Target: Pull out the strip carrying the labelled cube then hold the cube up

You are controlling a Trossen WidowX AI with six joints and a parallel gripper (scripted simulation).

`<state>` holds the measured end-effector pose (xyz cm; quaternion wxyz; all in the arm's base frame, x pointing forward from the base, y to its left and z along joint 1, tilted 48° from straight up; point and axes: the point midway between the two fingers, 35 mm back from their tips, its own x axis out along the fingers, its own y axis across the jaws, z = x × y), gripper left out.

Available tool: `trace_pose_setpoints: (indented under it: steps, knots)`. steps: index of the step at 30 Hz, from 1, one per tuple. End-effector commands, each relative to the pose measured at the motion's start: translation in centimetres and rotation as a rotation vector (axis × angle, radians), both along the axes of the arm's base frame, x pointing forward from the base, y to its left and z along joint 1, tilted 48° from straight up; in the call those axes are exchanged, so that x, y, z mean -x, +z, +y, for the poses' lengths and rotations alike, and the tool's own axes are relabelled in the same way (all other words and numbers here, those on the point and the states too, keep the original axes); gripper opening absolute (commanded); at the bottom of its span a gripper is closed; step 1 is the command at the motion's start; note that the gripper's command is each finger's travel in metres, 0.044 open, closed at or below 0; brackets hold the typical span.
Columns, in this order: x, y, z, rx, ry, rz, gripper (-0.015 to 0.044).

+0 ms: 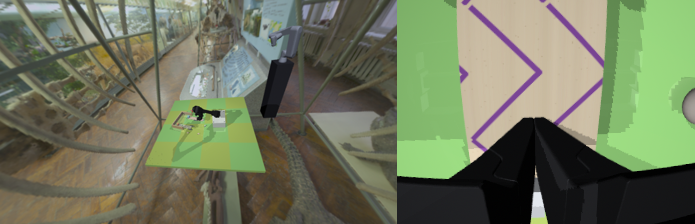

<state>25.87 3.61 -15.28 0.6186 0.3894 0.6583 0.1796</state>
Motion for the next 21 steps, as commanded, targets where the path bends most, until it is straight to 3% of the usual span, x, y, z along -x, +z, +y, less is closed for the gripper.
trace_pose_setpoints:
  steps: [1,21]
  knots:
    - [1.6,-0.1,0.7,-0.006,0.014,0.027,0.0000]
    - [4.0,0.4,1.2,-0.007,0.014,0.029,0.0000]
